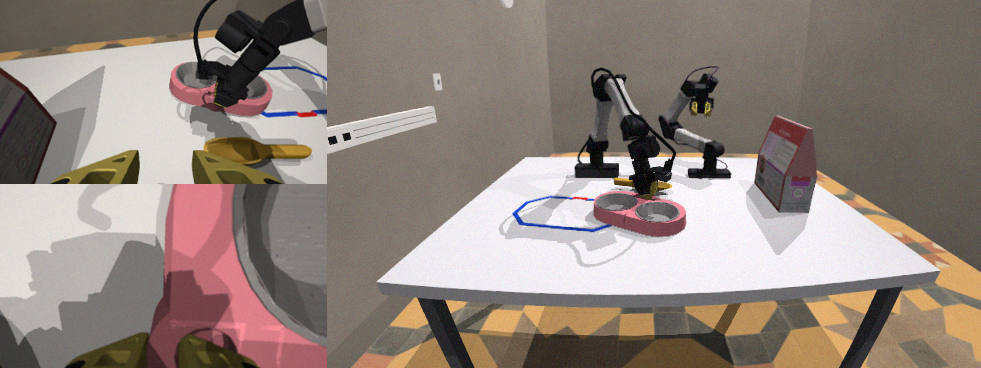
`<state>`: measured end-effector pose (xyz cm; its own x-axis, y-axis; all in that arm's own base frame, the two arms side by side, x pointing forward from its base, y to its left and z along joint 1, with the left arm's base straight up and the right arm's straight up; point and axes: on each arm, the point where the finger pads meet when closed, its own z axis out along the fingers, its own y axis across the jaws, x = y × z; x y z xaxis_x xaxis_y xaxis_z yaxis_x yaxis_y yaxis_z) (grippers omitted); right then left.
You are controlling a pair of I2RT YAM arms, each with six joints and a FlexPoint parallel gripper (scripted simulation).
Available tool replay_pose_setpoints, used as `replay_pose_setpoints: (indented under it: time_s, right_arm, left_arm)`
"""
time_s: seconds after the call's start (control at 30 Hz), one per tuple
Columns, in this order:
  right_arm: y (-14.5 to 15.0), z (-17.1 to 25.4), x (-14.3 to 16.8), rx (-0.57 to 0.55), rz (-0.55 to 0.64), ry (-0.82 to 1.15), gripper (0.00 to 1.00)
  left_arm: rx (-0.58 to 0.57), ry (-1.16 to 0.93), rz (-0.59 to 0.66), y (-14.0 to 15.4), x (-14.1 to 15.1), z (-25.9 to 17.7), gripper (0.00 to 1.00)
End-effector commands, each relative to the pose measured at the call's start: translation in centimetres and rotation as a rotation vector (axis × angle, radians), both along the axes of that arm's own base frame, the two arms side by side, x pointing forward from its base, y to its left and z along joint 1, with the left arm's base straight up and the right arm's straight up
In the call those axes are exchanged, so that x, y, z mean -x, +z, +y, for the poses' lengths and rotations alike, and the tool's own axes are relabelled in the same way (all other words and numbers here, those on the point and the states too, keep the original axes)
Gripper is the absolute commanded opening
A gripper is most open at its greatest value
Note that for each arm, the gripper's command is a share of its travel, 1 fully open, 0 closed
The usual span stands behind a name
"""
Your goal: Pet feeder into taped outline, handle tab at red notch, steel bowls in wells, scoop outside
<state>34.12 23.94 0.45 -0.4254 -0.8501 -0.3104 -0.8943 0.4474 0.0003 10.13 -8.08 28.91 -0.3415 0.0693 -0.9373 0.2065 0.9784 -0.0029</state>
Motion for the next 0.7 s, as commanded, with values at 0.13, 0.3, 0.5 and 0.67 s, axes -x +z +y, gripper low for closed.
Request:
replay_pose_setpoints:
  time_s: [0.13,0.3,0.5,0.67]
  right_arm:
    - [0.9,-3.3,0.5,-0.003,-0.019,0.061,0.05]
    - [0.7,-5.1,1.0,0.009,-0.002,0.047,0.05]
    - [0.6,-7.1,1.5,0.006,-0.002,0.103,0.05]
    - [0.6,-8.1,1.6,0.010,-0.002,0.110,0.05]
  left_arm:
    - [-0.007,-0.004,-0.008,0.2,0.0,0.0,0.34]
    - [-0.007,-0.004,-0.008,0.2,0.0,0.0,0.34]
    - [-0.007,-0.004,-0.008,0.2,0.0,0.0,0.34]
    - [-0.007,-0.004,-0.008,0.2,0.0,0.0,0.34]
